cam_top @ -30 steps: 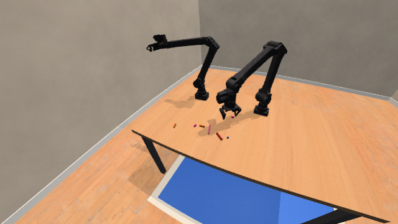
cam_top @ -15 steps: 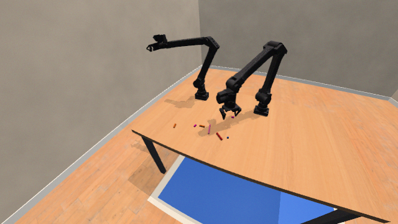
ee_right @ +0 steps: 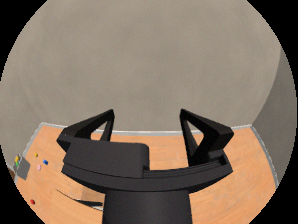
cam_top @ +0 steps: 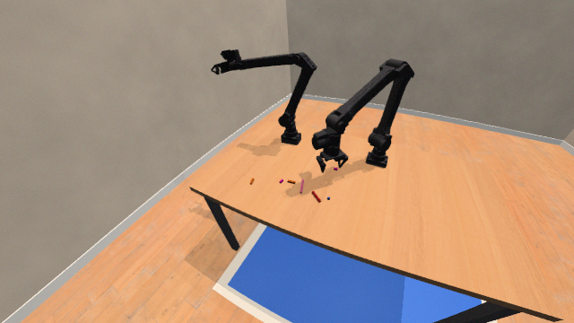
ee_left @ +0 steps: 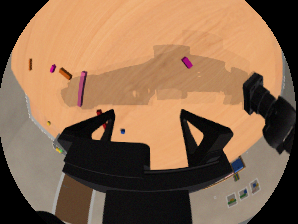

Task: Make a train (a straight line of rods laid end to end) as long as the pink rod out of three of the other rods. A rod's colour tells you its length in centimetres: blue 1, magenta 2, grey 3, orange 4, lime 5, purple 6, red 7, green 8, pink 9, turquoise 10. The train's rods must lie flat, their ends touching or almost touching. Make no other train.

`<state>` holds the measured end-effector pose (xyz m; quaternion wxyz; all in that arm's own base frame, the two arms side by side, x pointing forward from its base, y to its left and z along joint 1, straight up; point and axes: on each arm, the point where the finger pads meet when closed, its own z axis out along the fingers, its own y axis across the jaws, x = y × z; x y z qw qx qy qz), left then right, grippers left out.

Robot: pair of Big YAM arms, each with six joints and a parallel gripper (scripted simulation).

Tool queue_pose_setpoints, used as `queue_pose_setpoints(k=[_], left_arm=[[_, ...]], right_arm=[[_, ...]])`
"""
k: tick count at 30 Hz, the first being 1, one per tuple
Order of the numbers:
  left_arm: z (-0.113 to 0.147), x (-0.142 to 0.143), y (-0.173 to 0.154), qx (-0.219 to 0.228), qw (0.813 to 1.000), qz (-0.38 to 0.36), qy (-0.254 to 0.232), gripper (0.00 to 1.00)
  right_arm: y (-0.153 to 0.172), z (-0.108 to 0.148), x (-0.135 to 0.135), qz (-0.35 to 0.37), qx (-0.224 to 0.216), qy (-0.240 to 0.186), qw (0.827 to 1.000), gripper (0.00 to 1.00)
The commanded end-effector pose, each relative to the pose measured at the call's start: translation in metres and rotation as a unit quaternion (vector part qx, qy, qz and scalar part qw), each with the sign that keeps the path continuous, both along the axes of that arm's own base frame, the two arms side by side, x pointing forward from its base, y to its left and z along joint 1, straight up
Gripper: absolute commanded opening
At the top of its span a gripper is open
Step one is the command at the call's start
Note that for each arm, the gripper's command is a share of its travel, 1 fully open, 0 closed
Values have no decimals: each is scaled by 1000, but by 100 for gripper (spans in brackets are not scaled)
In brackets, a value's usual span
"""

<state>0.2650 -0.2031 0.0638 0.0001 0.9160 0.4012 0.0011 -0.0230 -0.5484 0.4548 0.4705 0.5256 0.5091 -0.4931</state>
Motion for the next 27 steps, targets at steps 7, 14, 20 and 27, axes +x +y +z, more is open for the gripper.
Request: queue_pose_setpoints(k=[7,14,20,27], left_arm=[[6,8,-4,-7,1000,-3,-6,100],[6,8,-4,-7,1000,-3,-6,100],[14,18,-15,-11,1000,-3,-12,100],[24,42,-50,-10,1000,-1,-10,100]], right_arm=[[4,46,-4,-5,-36,-2,999,100],[4,46,-4,-5,-36,-2,999,100],[4,46,-4,-5,-36,-2,999,100],[4,46,-4,-5,-36,-2,999,100]])
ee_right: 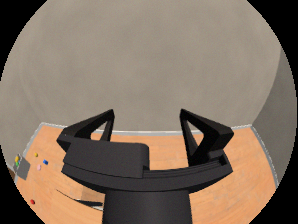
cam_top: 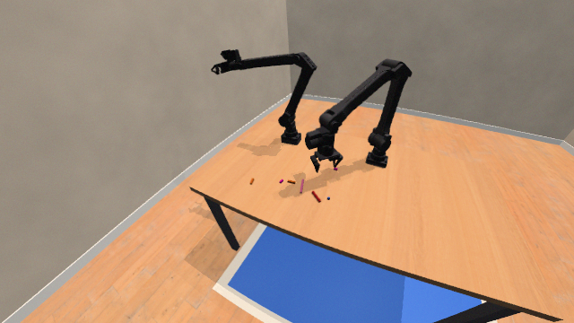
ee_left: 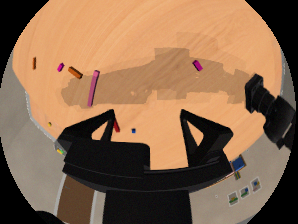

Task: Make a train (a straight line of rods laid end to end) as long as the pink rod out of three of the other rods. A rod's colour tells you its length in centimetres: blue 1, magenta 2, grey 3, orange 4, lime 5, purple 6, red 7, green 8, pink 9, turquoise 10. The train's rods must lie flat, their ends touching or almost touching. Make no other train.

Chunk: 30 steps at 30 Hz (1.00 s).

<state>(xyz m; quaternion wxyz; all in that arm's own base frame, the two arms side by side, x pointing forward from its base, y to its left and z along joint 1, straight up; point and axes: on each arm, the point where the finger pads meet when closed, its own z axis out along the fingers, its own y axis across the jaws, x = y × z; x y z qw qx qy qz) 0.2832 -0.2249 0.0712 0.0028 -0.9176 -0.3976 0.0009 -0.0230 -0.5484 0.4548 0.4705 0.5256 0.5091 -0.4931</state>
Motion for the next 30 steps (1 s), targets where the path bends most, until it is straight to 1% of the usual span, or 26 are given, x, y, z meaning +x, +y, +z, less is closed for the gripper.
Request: queue_pose_setpoints(k=[1,4,9,16,18,21,24,26,28,29,30], left_arm=[[17,24,-28,-12,1000,3,-13,100],[24,51,-63,-12,1000,3,-13,100],[29,88,-117,-13,1000,3,-13,100],[21,136,-207,-14,1000,3,-13,100],[21,136,-207,-14,1000,3,-13,100],[14,148,-239,-14,1000,3,-13,100],[8,155,-259,-14,1000,3,-12,100],[6,159,-263,-14,1000,5,-12,100],[5,167,-258,-14,1000,13,-13,100],[28,169,-258,-27,999,14,-24,100],[36,169,-259,-32,999,14,-29,100]], right_arm=[[4,46,-4,-5,-36,-2,999,100],[4,46,-4,-5,-36,-2,999,100],[4,46,-4,-5,-36,-2,999,100],[4,46,-4,-5,-36,-2,999,100],[4,46,-4,-5,-36,-2,999,100],[4,46,-4,-5,-36,-2,999,100],[4,46,-4,-5,-36,-2,999,100],[4,46,-4,-5,-36,-2,999,100],[4,46,-4,-5,-36,-2,999,100],[4,46,-4,-5,-36,-2,999,100],[4,46,-4,-5,-36,-2,999,100]])
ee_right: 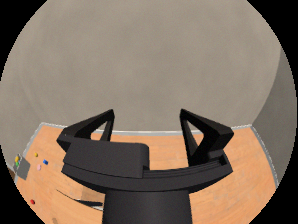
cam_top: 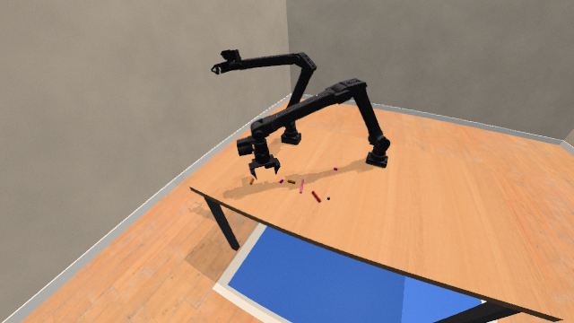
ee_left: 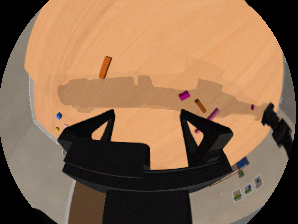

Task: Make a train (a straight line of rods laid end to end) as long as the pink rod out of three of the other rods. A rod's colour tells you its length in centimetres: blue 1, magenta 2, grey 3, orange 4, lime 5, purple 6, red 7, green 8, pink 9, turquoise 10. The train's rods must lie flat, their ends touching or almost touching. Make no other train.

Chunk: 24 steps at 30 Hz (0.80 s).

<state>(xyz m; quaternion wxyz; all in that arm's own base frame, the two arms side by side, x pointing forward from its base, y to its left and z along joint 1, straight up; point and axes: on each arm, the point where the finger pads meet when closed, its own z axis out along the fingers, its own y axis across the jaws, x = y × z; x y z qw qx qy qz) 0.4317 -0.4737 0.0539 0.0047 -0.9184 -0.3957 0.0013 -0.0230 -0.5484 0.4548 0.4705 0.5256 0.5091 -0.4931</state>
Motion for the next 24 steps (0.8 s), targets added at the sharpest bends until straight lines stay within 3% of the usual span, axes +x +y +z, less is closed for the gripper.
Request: queue_pose_setpoints(k=[1,24], left_arm=[[54,20,-11,-34,999,15,-30,100],[43,13,-15,-28,999,8,-25,100]], right_arm=[[4,46,-4,-5,-36,-2,999,100],[4,46,-4,-5,-36,-2,999,100]])
